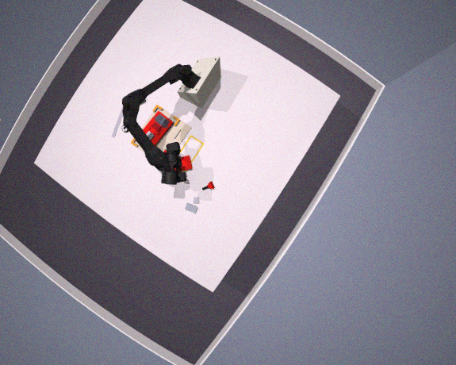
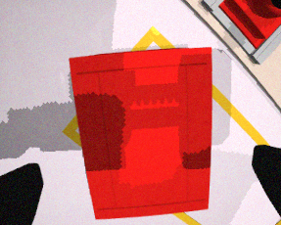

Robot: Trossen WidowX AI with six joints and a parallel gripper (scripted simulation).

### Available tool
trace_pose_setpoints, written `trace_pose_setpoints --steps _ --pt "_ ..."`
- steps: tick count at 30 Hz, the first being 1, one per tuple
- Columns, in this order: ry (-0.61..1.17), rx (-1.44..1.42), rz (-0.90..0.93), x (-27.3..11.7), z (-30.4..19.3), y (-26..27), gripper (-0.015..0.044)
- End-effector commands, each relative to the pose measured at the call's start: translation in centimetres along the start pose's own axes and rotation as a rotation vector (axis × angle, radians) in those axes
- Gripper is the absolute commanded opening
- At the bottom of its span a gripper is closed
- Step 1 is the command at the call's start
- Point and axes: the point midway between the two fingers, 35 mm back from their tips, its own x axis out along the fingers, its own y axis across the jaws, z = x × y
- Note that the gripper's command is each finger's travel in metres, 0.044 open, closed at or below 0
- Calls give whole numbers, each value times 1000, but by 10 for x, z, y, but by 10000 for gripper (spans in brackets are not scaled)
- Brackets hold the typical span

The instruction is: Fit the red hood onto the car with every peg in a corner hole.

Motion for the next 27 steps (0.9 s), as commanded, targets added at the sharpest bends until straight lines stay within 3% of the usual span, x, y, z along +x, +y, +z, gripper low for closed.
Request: trace_pose_setpoints --steps 1,27 --pt "-4 -11 -4 5 -2 0 440" --pt "-5 -11 -5 28 -4 -2 440"
